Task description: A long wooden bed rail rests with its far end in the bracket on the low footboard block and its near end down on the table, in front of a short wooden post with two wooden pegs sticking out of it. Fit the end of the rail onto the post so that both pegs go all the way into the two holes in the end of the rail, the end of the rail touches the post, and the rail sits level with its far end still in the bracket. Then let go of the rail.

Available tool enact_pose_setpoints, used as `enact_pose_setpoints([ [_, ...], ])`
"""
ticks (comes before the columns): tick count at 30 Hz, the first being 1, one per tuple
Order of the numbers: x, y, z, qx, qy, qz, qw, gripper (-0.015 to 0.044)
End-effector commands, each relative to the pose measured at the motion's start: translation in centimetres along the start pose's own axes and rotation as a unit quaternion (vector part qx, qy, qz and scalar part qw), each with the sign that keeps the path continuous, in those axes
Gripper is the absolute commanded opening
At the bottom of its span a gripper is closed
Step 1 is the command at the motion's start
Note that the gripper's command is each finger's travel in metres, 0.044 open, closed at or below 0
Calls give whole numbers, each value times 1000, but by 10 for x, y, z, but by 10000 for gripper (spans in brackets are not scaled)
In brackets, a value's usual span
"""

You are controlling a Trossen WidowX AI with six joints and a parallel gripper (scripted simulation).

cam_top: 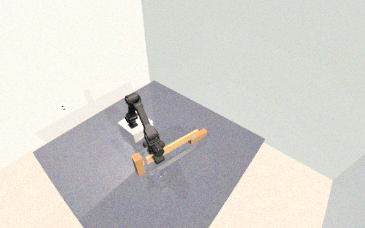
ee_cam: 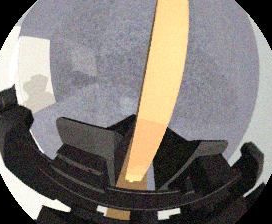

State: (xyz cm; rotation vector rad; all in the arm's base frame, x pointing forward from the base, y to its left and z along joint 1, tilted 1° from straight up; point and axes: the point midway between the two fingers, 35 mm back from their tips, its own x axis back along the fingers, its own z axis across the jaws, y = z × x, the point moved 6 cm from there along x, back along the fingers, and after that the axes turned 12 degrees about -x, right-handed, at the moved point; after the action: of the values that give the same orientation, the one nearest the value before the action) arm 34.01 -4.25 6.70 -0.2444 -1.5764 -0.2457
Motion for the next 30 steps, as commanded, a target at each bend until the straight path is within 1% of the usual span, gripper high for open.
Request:
enact_pose_setpoints([
  [1, 3, 0, 0, 0, -2, -1, 1000, 0],
  [30, 2, 1, -2, 0, -2, -1, 1000, 0],
])
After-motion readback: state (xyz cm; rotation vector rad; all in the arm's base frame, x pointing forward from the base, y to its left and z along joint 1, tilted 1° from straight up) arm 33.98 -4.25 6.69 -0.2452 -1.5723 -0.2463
